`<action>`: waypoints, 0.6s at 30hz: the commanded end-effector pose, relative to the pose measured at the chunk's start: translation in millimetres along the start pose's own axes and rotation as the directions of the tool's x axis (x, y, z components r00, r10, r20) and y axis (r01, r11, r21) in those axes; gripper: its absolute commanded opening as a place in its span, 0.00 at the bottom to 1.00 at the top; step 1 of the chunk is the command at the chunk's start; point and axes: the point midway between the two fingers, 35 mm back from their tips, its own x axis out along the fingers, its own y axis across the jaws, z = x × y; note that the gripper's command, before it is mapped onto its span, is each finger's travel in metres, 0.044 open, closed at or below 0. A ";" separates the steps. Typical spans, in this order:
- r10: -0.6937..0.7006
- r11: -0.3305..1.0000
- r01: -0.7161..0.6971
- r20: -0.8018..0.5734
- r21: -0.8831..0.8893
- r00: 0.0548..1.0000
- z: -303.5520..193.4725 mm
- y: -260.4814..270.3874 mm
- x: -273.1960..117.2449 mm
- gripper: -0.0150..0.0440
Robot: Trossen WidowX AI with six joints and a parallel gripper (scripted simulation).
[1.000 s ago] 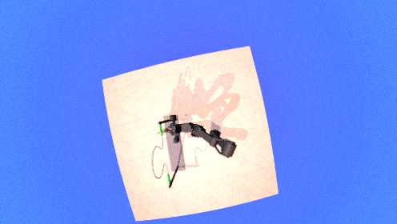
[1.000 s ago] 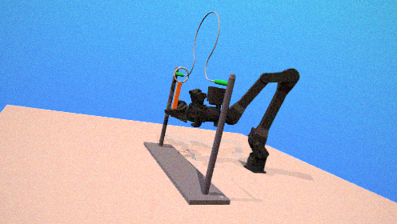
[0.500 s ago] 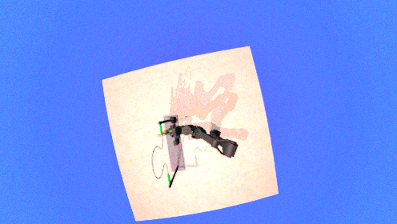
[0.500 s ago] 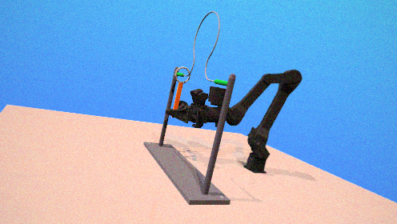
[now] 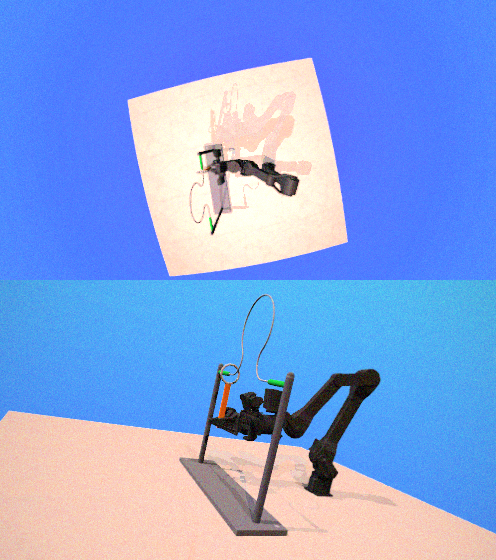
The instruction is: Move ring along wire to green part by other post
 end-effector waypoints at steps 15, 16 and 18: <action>0.010 0.988 -0.010 0.003 0.153 1.000 1.4 36.0 -0.7 0.00; 0.011 0.986 -0.011 0.003 0.168 1.000 1.7 38.9 -0.8 0.00; 0.014 0.979 -0.014 0.004 0.202 1.000 2.9 45.2 -0.8 0.00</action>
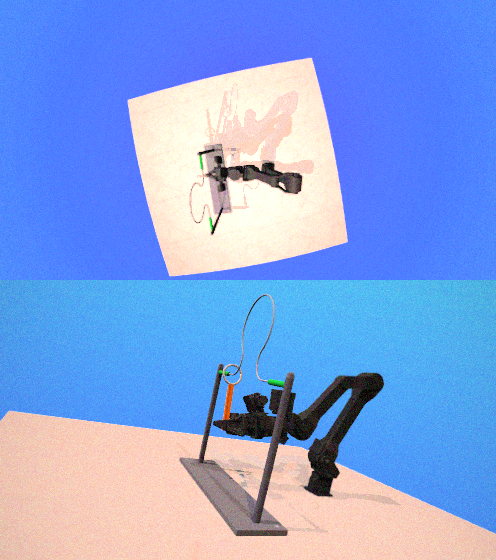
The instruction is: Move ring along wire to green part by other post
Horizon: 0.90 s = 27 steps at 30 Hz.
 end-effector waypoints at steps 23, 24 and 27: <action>0.096 0.874 -0.041 -0.091 0.484 0.991 21.8 83.1 -17.2 0.00; 0.108 0.863 -0.042 -0.103 0.504 0.989 23.8 86.3 -19.6 0.00; 0.140 0.831 -0.044 -0.132 0.554 0.981 29.3 94.2 -25.6 0.00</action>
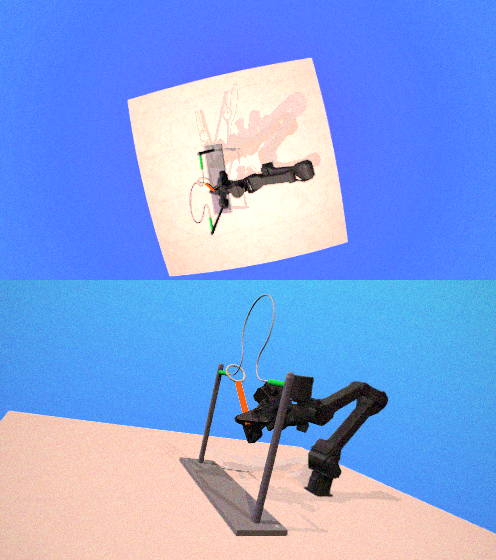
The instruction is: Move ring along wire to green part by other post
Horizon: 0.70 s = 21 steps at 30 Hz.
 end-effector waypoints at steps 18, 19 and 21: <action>0.189 0.917 -0.083 -0.244 0.390 0.951 18.9 65.4 -41.8 0.00; 0.202 0.910 -0.086 -0.253 0.406 0.946 20.4 67.8 -43.8 0.00; 0.223 0.897 -0.091 -0.267 0.433 0.938 23.0 71.6 -47.1 0.00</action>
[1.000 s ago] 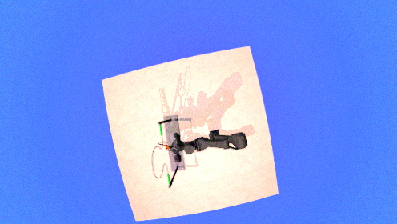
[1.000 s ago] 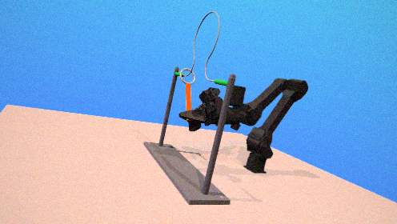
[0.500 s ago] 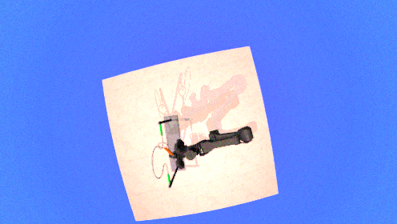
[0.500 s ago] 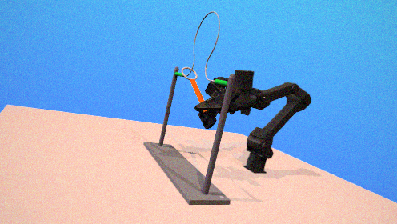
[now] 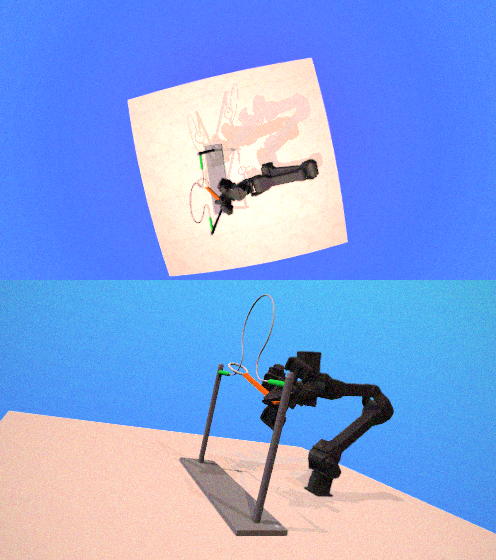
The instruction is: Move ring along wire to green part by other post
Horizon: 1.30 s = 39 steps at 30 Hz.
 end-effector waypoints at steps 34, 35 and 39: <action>0.257 0.875 -0.210 -0.051 0.437 0.965 18.6 79.4 -26.0 0.00; 0.262 0.869 -0.214 -0.049 0.447 0.964 19.5 81.1 -26.5 0.00; 0.282 0.845 -0.228 -0.041 0.483 0.958 22.9 87.1 -28.6 0.00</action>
